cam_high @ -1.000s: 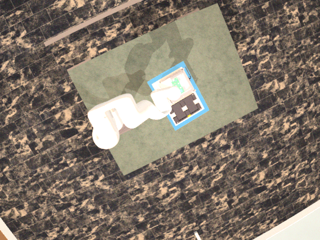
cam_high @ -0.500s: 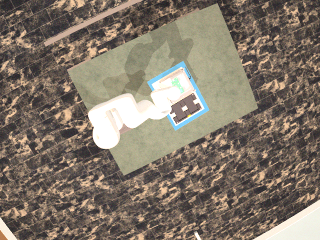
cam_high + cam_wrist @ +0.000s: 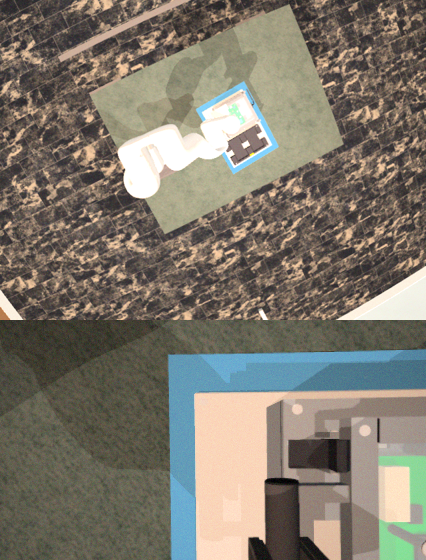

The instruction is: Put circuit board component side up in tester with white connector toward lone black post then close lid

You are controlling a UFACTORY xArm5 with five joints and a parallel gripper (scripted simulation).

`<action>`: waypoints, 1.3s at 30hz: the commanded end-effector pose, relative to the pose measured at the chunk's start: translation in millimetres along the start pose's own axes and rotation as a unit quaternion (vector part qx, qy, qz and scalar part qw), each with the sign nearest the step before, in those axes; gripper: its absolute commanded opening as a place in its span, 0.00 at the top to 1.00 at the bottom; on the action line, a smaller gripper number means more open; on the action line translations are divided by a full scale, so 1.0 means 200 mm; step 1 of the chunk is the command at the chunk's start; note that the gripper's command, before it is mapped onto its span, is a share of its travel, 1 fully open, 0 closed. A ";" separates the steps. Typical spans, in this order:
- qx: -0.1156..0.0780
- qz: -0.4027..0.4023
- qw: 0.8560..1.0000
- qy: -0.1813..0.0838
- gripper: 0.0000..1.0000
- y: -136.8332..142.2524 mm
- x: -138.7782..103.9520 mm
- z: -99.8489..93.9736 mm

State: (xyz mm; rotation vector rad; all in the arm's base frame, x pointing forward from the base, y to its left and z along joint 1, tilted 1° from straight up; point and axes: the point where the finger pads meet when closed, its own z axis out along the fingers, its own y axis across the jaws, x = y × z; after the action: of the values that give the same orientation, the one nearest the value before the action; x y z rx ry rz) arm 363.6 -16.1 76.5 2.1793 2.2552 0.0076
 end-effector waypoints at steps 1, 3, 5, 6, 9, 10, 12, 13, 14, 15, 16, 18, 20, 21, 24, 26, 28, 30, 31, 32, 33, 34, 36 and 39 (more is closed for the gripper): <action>-0.001 0.000 1.000 0.000 1.00 0.00 0.00 0.00; -0.001 0.000 1.000 0.000 1.00 0.00 0.00 0.00; -0.001 0.000 1.000 0.000 1.00 0.00 0.00 0.00; -0.001 0.000 1.000 0.000 1.00 0.00 0.00 0.00; -0.001 0.000 1.000 0.000 1.00 0.00 0.00 0.00; -0.001 0.000 1.000 0.000 1.00 0.00 0.00 0.01; -0.001 0.000 1.000 0.000 1.00 0.00 0.00 0.01; -0.001 0.000 1.000 0.000 1.00 0.00 0.00 0.01; -0.001 0.000 1.000 0.000 1.00 0.00 0.00 0.01; -0.001 0.000 1.000 0.000 1.00 0.00 0.00 0.01; -0.001 0.000 1.000 0.000 1.00 0.00 0.00 0.01; -0.001 0.000 1.000 0.000 1.00 0.00 0.00 0.01; -0.001 0.000 1.000 0.000 1.00 0.00 0.00 0.01; -0.001 0.000 1.000 0.000 1.00 0.00 0.00 0.01; -0.001 0.000 1.000 0.000 0.76 0.00 0.00 0.01; -0.001 0.000 1.000 0.000 0.76 0.00 0.00 0.01; -0.001 0.000 1.000 0.000 0.76 0.00 0.00 0.01; -0.001 0.000 1.000 0.000 0.76 0.00 0.00 0.01; -0.001 0.000 1.000 0.000 0.76 0.00 0.00 0.01; -0.001 0.000 1.000 0.000 0.76 0.00 0.00 0.01; -0.001 0.000 1.000 0.000 0.76 0.00 0.00 0.01; -0.001 0.000 1.000 0.000 0.76 0.00 0.00 0.01; -0.001 0.000 1.000 0.000 0.76 0.00 0.00 0.01; -0.001 0.000 1.000 0.000 0.76 0.00 0.00 0.01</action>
State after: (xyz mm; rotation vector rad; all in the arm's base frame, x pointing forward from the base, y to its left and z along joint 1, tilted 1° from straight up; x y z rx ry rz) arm 363.0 -16.0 72.9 2.1803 2.2561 0.0057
